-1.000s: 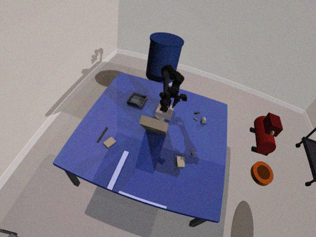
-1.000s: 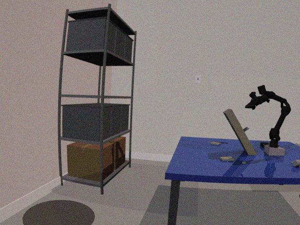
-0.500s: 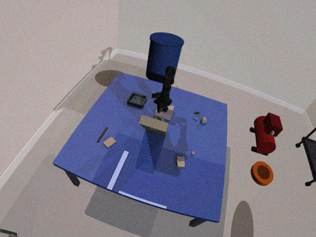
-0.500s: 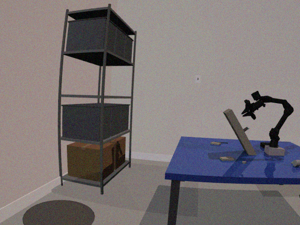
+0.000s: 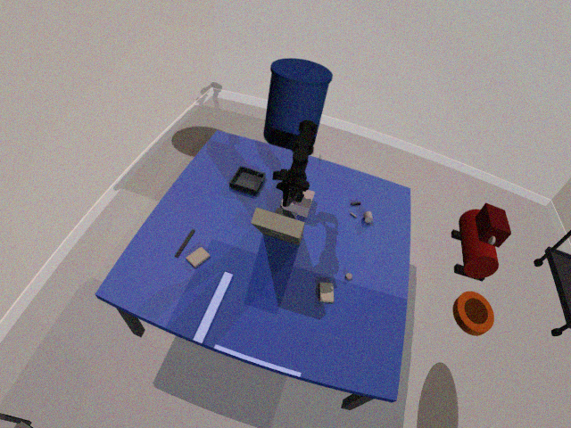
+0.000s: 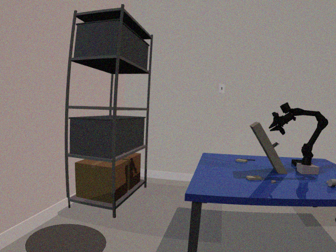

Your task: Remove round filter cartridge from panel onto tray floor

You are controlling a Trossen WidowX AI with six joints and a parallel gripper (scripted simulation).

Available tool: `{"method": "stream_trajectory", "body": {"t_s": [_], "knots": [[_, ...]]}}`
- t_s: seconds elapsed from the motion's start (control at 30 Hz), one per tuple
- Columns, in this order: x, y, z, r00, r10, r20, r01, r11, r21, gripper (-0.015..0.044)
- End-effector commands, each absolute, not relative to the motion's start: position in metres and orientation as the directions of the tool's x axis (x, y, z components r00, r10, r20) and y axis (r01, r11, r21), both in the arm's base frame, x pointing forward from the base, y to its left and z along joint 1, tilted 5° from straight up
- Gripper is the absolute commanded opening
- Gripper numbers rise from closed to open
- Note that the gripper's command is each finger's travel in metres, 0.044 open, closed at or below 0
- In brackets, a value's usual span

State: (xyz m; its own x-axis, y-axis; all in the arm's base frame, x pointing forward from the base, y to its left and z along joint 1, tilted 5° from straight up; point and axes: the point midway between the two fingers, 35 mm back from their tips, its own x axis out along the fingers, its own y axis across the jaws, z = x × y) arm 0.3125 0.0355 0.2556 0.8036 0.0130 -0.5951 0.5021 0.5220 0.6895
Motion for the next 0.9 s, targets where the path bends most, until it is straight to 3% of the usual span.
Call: {"method": "stream_trajectory", "body": {"t_s": [0.0, 0.87], "knots": [[0.318, 0.036, 0.247, 0.795, 0.017, -0.606, 0.51, 0.522, 0.683, 0.0109], [0.344, 0.037, 0.225, 0.796, 0.017, -0.605, 0.509, 0.522, 0.684, 0.0109]]}}
